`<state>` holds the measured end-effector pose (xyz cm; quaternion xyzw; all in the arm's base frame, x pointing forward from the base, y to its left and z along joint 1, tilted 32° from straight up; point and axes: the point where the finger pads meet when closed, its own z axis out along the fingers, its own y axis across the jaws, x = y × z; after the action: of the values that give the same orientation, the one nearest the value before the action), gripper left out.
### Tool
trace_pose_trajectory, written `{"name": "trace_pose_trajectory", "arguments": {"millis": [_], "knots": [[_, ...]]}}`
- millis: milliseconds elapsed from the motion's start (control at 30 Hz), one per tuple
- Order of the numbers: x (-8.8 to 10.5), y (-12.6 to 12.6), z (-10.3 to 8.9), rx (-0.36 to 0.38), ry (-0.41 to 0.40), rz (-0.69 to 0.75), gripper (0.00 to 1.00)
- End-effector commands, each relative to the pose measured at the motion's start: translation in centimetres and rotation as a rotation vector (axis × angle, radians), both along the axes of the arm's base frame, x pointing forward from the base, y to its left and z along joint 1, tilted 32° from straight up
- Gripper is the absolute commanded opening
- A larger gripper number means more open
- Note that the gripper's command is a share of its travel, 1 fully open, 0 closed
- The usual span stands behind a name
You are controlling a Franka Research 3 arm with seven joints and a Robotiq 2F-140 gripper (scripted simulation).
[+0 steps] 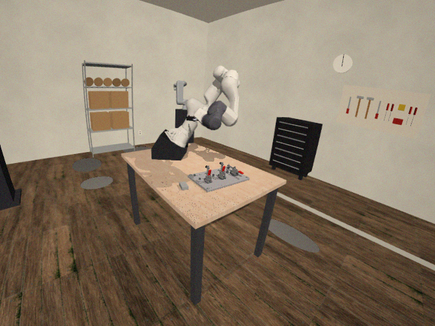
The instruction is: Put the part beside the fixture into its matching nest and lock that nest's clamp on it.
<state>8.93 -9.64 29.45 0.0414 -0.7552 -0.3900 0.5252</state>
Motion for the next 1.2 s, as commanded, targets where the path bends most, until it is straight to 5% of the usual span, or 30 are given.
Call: {"name": "trace_pose_trajectory", "arguments": {"millis": [0, 600, 833, 1000, 1100, 1167], "knots": [[0.0, 0.0, 0.0, 0.000, 0.000, 0.000, 1.00], [0.2, 0.2, -0.2, -0.005, -0.013, -0.003, 1.00], [5.3, 3.3, -4.6, -0.117, -0.286, -0.081, 1.00], [8.9, 4.7, -6.3, -0.182, -0.433, -0.135, 1.00], [9.4, 4.8, -6.5, -0.190, -0.452, -0.142, 1.00], [12.2, 5.6, -7.2, -0.235, -0.553, -0.186, 1.00]]}}
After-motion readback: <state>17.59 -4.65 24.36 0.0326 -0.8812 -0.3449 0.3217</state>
